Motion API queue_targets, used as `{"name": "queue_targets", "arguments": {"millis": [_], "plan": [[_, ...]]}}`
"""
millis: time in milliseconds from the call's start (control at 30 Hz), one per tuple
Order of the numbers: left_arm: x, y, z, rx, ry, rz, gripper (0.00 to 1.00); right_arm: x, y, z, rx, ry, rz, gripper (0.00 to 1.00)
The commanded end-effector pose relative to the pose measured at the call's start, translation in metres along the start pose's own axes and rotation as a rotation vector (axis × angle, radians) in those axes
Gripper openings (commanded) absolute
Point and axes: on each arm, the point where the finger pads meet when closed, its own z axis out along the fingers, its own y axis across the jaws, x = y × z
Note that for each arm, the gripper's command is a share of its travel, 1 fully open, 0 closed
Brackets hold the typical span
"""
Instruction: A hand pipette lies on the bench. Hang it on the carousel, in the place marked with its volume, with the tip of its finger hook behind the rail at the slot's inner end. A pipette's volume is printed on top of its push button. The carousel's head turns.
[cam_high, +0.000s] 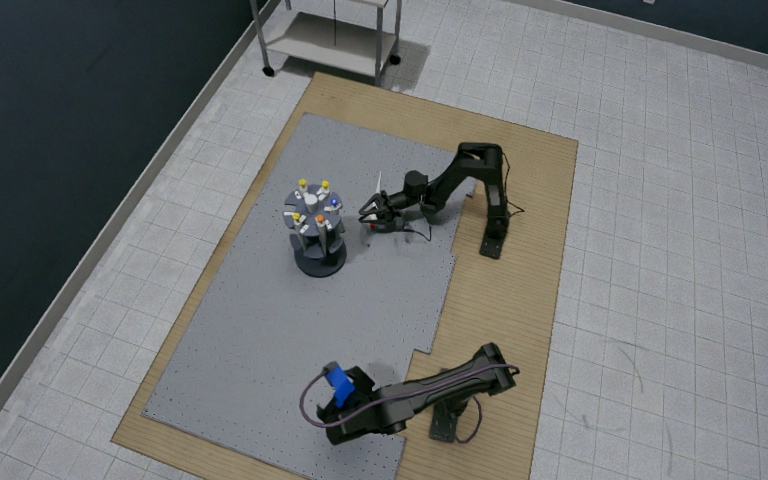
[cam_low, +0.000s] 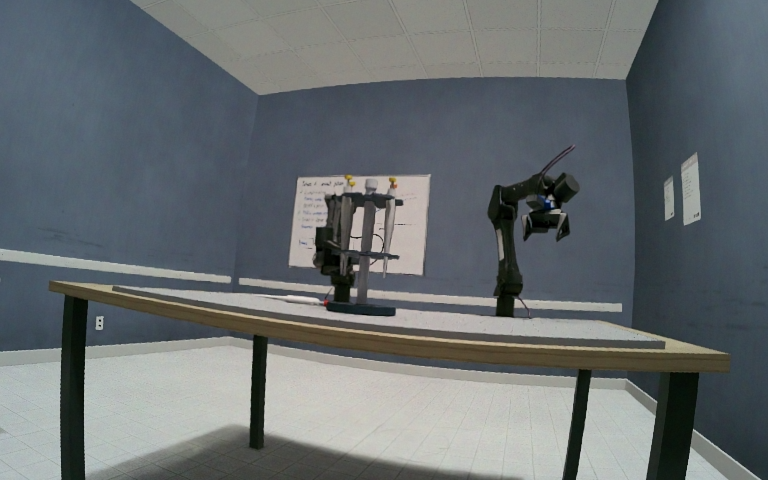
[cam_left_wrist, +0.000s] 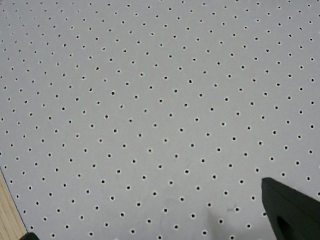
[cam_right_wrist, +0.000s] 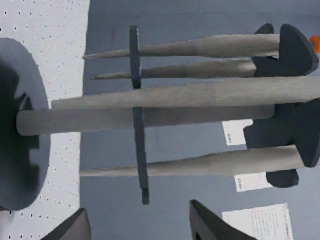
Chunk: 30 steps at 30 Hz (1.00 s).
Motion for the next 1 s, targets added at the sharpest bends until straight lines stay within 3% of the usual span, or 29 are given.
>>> {"name": "queue_targets", "arguments": {"millis": [0, 233, 267, 333, 967], "plan": [[-0.009, 0.002, -0.005, -0.010, -0.032, 0.023, 1.00, 0.002, -0.006, 0.001, 0.008, 0.002, -0.003, 0.49], [-0.009, 0.002, -0.005, -0.010, -0.032, 0.023, 1.00, 0.002, -0.006, 0.001, 0.008, 0.002, -0.003, 0.49], [-0.009, 0.002, -0.005, -0.010, -0.032, 0.023, 1.00, 0.005, -0.019, 0.006, 0.030, 0.008, -0.012, 0.49], [-0.009, 0.002, -0.005, -0.010, -0.032, 0.023, 1.00, 0.002, -0.003, 0.012, 0.000, 0.001, 0.009, 0.49], [-0.009, 0.002, -0.005, -0.010, -0.032, 0.023, 1.00, 0.001, -0.003, 0.040, 0.001, 0.001, 0.008, 0.49]]}}
